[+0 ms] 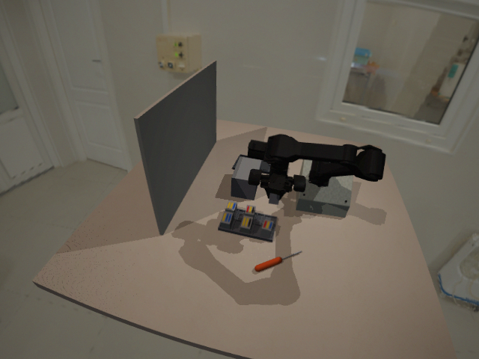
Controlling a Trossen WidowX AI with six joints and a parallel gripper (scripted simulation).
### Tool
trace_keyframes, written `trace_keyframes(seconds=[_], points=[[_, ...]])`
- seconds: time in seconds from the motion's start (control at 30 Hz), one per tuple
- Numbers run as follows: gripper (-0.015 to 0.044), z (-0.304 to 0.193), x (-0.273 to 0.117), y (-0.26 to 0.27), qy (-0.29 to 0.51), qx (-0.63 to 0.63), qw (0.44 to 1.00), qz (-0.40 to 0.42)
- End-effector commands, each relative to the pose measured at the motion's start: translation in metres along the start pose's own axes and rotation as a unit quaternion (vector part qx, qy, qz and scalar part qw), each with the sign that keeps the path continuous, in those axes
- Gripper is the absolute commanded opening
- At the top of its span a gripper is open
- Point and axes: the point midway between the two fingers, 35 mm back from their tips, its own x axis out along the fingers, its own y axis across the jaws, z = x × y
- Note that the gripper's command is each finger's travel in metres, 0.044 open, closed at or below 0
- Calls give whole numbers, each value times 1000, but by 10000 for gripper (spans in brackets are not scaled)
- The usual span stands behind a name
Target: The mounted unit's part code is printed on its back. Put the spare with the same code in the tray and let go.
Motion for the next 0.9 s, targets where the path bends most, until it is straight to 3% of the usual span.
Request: trace_keyframes(seconds=[0.0,0.4,0.87], points=[[0,0,-16,-2,2,-3,1000,-3],[0,1,-49,1,-5,-4,1000,-3],[0,-28,-67,-46,4,-3,1000,-6]])
